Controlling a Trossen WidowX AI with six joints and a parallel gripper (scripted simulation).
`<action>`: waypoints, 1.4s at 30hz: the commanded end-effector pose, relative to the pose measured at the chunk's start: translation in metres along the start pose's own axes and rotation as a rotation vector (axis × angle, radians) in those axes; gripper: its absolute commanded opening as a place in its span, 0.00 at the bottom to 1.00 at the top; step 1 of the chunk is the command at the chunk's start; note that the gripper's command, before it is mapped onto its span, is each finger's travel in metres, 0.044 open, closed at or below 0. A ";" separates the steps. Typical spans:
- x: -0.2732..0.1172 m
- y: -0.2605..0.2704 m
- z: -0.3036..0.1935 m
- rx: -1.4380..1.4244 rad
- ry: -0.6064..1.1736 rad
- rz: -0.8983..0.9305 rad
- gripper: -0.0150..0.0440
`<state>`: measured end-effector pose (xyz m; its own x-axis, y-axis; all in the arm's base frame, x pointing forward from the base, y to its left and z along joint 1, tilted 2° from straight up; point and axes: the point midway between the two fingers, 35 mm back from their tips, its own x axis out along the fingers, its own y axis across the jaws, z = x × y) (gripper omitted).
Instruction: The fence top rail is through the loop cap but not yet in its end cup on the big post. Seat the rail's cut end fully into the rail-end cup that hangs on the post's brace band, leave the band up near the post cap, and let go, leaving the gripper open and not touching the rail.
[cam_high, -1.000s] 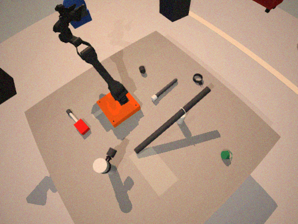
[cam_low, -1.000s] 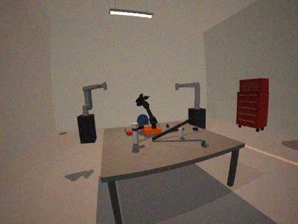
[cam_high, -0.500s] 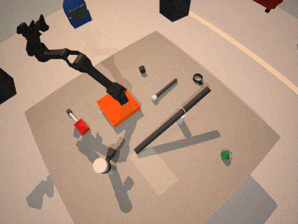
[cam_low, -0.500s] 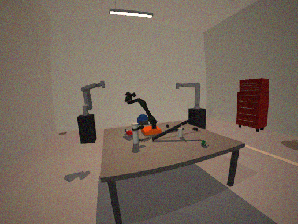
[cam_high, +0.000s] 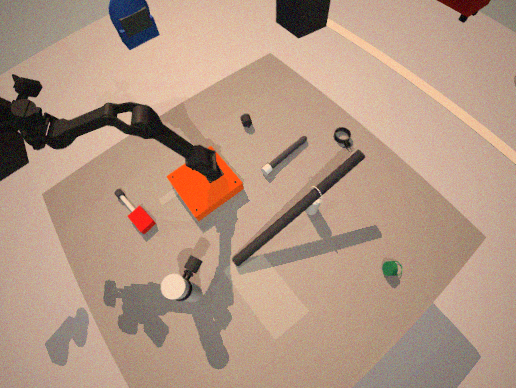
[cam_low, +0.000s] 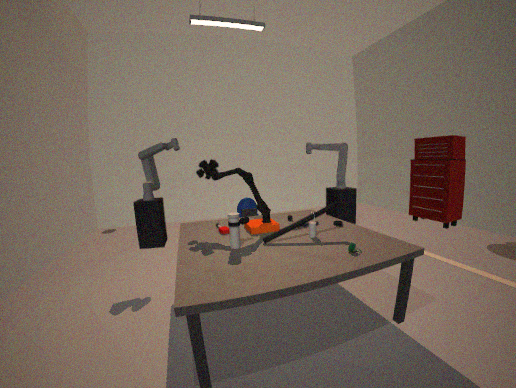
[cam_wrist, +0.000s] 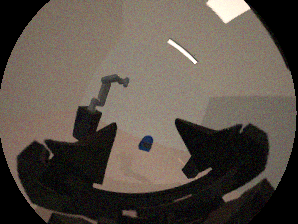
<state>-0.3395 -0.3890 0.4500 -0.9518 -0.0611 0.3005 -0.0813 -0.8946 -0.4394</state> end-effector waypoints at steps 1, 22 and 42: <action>-0.049 0.028 0.034 0.043 -0.069 0.178 1.00; -0.339 0.085 0.115 0.064 -0.311 1.002 1.00; -0.639 -0.057 0.042 -0.162 -0.515 1.994 1.00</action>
<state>0.2553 -0.3677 0.3308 0.2755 -0.8925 -0.3571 0.7561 0.4306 -0.4929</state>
